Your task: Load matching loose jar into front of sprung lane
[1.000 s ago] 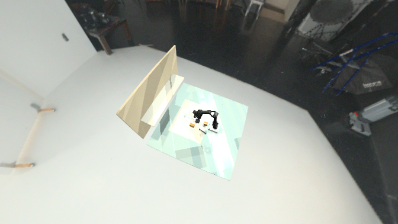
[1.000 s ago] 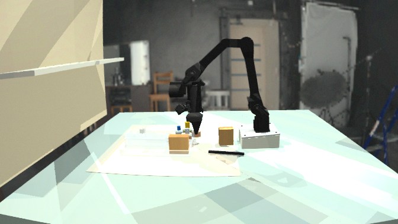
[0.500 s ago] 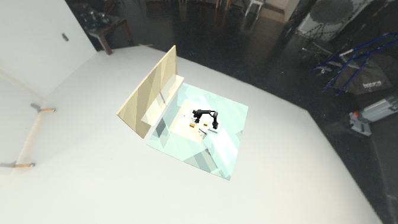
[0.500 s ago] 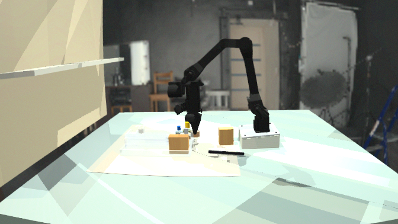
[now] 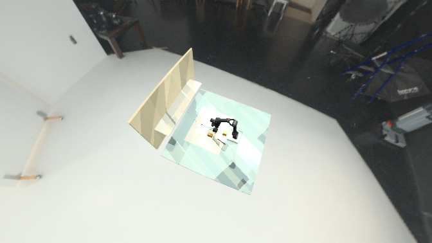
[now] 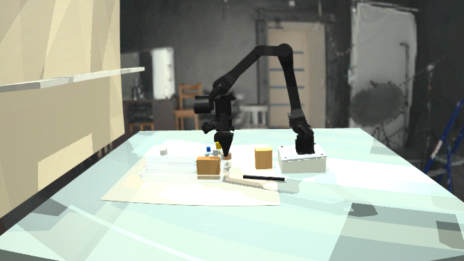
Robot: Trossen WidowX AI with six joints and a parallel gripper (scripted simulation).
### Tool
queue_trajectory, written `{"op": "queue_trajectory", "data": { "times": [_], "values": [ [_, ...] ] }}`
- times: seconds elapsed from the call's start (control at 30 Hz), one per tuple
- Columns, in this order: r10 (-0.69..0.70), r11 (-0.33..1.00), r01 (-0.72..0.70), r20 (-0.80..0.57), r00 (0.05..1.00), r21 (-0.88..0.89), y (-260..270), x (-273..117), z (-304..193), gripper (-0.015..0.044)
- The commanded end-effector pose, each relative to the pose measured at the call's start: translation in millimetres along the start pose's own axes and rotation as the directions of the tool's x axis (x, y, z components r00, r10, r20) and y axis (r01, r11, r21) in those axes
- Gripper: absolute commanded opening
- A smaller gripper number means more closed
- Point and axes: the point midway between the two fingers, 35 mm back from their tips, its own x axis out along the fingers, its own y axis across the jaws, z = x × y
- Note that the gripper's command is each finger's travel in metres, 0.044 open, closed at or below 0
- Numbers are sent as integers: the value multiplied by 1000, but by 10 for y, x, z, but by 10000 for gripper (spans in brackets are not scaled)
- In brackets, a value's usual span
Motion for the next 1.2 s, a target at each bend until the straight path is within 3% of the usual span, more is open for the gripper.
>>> {"op": "queue_trajectory", "data": {
  "times": [0.0,1.17],
  "values": [
    [-4,1000,4,29,1000,3,-8,-36,104,0],
    [-4,1000,4,31,1000,3,-7,-67,238,0]
  ]
}}
